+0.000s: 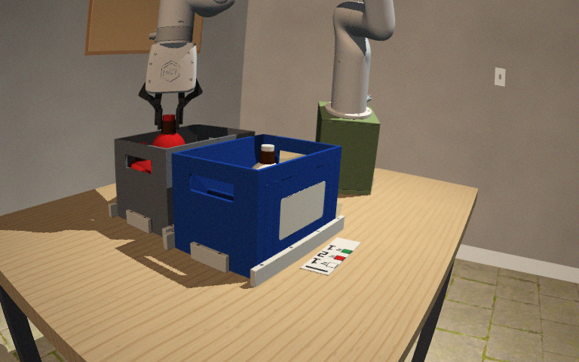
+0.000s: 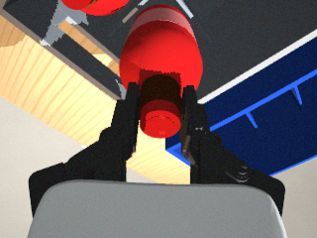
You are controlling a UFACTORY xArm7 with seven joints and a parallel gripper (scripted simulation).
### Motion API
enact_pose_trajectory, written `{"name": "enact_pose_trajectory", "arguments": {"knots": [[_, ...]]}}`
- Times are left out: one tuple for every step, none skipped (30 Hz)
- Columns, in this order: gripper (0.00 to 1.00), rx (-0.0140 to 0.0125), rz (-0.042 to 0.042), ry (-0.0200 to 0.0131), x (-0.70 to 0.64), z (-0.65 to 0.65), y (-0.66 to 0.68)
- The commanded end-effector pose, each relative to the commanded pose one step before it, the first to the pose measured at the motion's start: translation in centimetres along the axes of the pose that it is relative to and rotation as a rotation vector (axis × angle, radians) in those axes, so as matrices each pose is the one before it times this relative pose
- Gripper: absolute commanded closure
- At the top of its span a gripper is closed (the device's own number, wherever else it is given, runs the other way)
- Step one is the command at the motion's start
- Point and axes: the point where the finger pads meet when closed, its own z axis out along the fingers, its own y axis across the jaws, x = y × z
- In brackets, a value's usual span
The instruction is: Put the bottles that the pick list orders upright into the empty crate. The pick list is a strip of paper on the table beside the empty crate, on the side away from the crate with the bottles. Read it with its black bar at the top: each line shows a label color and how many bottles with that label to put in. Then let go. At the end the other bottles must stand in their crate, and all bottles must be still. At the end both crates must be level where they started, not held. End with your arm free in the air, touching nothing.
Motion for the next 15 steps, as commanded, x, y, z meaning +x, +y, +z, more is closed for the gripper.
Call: {"name": "enact_pose_trajectory", "arguments": {"knots": [[1.0,0.0046,0.00019,-0.00151,-0.047,-0.819,-0.172],[1.0,0.0,0.0,0.0,0.0,-0.167,0.0],[1.0,0.0,0.0,0.0,0.0,-0.167,0.0],[1.0,0.0,0.0,0.0,0.0,-0.167,0.0],[1.0,0.0,0.0,0.0,0.0,0.0,0.0],[1.0,0.0,0.0,0.0,0.0,0.0,0.0],[1.0,0.0,0.0,0.0,0.0,-0.167,-0.001],[1.0,0.0,0.0,0.0,0.0,-0.167,0.0],[1.0,0.0,0.0,0.0,0.0,-0.167,0.0],[1.0,0.0,0.0,0.0,0.0,-0.167,0.0],[1.0,0.0,0.0,0.0,0.0,-0.167,0.0],[1.0,0.0,0.0,0.0,0.0,-0.167,0.0],[1.0,0.0,0.0,0.0,0.0,-0.167,0.0],[1.0,0.0,0.0,0.0,0.0,-0.167,0.0],[1.0,0.0,0.0,0.0,0.0,-0.167,0.0]]}}
